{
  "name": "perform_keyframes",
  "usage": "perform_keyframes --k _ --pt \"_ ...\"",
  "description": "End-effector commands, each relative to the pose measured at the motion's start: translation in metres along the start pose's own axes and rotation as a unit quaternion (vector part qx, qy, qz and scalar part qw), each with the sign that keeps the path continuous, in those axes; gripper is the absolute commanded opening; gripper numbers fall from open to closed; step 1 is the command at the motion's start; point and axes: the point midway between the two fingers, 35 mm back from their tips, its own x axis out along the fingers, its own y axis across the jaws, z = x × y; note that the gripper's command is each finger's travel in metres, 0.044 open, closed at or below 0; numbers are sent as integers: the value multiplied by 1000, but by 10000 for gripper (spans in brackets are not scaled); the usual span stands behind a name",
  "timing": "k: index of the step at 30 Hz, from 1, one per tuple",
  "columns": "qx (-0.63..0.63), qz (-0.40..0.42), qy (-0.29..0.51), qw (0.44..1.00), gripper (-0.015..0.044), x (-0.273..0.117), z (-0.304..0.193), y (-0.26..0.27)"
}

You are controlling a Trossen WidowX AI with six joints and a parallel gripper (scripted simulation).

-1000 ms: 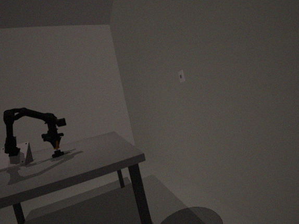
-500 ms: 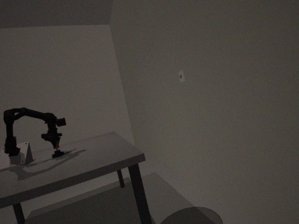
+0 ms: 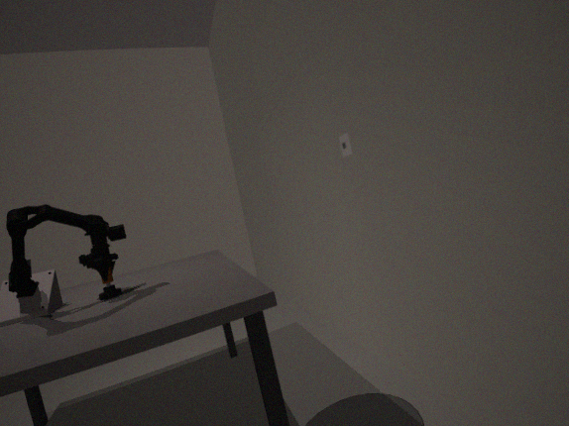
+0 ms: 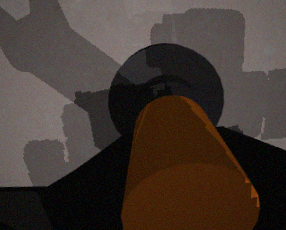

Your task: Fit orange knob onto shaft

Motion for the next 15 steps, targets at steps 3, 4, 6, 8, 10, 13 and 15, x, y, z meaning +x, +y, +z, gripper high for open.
perform_keyframes --k 3,4,6,8,10,13,15 --pt "-4 1 1 1000 0 0 1 -1" --pt "-4 1 1 1000 0 0 1 -1" --pt "-4 1 1 1000 0 0 1 -1" --pt "-4 1 1 1000 0 -1 2 -1" --pt "-4 1 1 1000 0 -3 3 -1" --pt "-4 1 1 1000 0 -4 2 0" --pt "-17 1 1 1000 0 -5 2 0"
